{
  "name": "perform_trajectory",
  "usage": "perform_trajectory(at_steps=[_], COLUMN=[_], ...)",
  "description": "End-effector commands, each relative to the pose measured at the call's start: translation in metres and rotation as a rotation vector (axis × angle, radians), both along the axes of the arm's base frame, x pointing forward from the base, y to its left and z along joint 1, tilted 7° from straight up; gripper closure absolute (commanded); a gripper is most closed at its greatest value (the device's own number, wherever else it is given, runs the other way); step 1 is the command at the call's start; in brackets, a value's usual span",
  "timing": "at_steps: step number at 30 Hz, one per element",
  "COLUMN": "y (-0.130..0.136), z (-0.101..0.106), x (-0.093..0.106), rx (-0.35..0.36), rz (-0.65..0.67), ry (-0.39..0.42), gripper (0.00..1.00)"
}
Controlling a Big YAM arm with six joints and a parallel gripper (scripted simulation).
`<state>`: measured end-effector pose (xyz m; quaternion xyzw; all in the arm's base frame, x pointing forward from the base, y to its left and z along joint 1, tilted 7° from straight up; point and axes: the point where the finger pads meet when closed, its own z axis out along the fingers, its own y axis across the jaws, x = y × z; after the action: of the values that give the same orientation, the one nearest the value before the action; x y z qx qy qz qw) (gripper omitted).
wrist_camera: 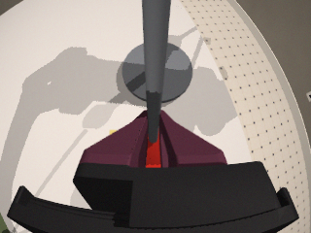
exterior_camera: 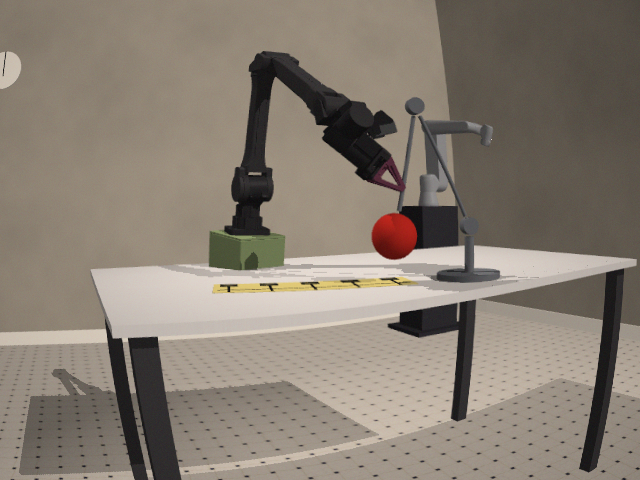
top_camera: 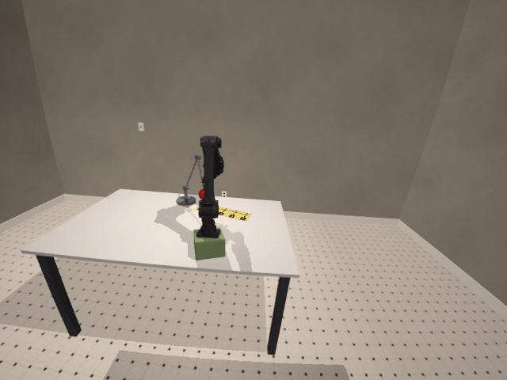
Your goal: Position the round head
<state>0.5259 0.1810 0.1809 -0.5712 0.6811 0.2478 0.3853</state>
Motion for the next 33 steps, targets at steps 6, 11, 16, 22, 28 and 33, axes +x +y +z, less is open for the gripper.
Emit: perform_trajectory(at_steps=[6, 11, 16, 22, 28, 33], y=[-0.028, -0.029, -0.03, -0.032, -0.034, -0.041], z=[-0.002, -0.002, -0.002, -0.002, -0.002, -0.004], x=[-0.004, -0.005, -0.005, -0.005, -0.005, -0.007], rx=[-0.009, -0.007, -0.005, -0.003, 0.0, -0.004], rz=[-0.021, -0.017, -0.013, -0.009, -0.004, -0.011], ry=[0.001, 0.0, -0.003, -0.008, -0.012, -0.007], gripper=[1.0, 1.0, 1.0, 1.0, 1.0, 1.0])
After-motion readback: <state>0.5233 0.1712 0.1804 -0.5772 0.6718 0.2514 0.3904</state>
